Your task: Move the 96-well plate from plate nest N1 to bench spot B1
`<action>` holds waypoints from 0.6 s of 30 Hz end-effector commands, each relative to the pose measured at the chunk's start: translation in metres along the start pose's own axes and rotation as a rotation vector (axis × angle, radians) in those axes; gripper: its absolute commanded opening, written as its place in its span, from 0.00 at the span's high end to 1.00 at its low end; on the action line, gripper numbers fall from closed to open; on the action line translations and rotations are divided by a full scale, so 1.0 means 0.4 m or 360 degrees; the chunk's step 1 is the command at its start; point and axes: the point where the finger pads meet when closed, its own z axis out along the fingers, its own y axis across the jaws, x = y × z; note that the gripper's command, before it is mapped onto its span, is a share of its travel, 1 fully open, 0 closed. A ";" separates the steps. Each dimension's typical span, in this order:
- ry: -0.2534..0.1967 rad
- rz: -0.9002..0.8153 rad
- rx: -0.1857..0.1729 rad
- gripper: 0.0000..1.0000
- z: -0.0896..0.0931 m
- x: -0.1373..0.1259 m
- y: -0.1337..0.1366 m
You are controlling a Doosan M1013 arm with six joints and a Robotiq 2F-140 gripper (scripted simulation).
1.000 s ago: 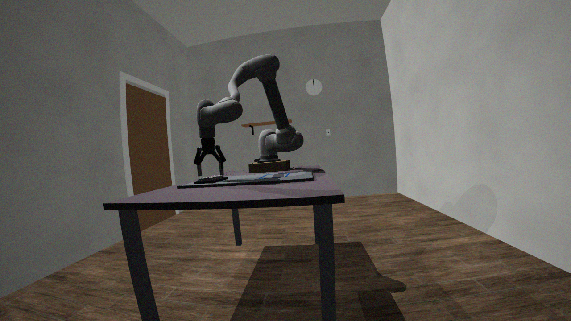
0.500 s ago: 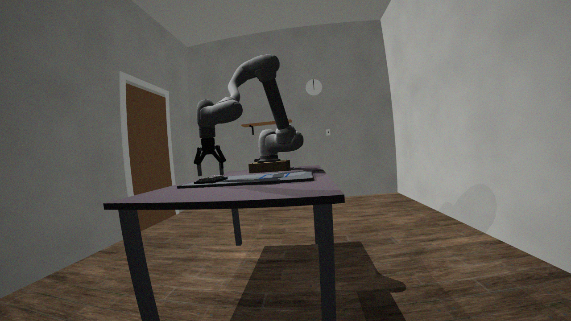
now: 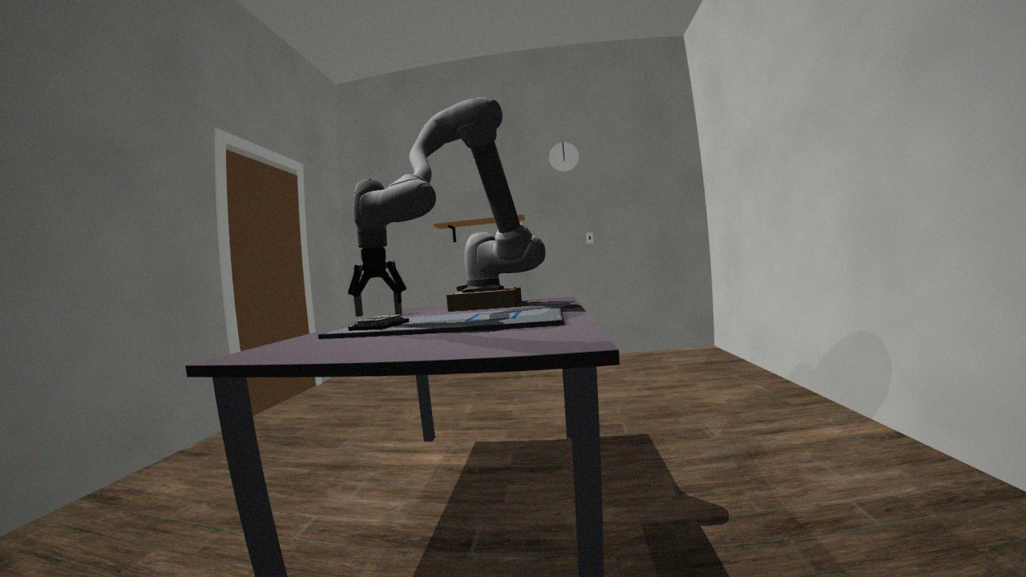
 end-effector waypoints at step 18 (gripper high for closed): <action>-0.0003 0.0003 0.0007 1.00 0.010 -0.002 -0.002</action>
